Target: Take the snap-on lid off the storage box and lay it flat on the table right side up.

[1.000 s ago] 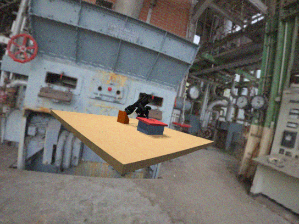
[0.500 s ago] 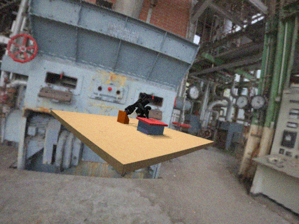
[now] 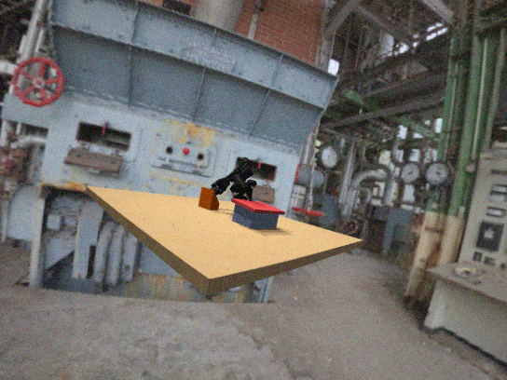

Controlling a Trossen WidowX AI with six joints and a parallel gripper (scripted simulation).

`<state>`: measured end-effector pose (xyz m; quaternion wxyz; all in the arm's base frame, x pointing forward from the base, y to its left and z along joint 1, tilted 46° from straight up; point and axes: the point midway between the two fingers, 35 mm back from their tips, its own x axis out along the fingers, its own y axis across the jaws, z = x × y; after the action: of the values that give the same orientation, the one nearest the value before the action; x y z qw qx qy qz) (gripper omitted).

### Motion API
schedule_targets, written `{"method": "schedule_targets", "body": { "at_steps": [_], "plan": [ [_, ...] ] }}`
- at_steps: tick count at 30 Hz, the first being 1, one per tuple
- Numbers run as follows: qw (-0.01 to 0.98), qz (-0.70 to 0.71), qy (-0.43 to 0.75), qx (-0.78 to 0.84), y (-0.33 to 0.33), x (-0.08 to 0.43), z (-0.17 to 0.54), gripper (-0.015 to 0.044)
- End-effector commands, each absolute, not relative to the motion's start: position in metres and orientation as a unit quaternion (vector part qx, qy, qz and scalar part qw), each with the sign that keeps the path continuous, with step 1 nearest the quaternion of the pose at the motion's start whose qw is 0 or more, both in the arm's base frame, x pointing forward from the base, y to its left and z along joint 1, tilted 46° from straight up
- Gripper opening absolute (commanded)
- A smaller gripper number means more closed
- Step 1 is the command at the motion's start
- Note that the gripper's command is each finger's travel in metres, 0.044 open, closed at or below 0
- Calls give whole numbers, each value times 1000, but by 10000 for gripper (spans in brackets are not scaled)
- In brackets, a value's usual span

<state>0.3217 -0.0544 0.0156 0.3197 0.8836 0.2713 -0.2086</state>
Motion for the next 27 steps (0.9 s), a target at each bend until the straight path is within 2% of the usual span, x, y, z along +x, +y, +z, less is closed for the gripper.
{"method": "schedule_targets", "body": {
  "at_steps": [1,27],
  "plan": [
    [319,-209,271,884,-54,323,15,0],
    [319,-209,271,884,-55,325,15,0]
  ]
}}
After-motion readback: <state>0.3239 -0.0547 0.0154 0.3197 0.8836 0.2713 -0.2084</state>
